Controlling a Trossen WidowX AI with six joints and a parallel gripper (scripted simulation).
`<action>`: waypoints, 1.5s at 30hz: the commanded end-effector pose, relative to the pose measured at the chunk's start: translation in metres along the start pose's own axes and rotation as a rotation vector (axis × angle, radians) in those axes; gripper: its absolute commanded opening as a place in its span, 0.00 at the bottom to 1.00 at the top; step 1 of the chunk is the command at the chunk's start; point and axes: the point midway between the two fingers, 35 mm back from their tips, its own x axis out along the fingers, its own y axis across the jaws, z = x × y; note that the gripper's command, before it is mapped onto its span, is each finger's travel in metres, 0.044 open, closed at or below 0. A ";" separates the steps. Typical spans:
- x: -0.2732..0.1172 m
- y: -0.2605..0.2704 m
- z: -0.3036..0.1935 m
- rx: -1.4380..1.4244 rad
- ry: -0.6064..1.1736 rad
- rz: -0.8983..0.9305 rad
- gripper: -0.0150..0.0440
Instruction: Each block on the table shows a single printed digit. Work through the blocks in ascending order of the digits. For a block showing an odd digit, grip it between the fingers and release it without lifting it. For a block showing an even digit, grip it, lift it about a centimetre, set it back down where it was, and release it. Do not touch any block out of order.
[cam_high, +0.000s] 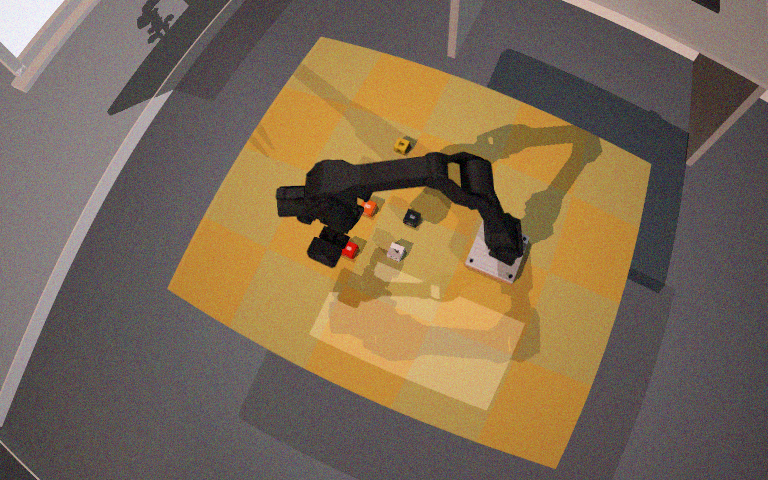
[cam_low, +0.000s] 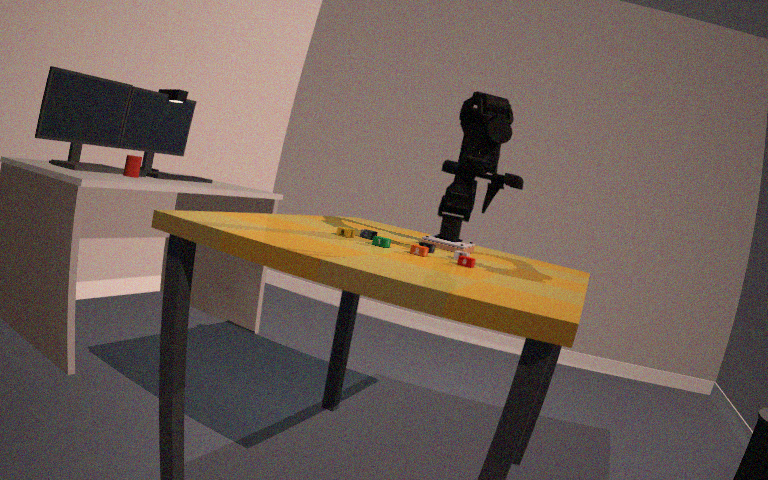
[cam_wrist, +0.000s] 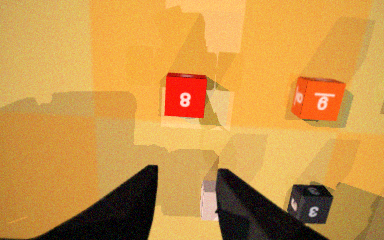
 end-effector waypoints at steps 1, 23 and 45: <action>-0.002 -0.020 0.006 0.001 -0.004 0.000 0.46; 0.079 -0.121 0.018 0.000 -0.005 -0.013 0.90; 0.106 -0.122 0.018 0.000 -0.005 -0.013 0.93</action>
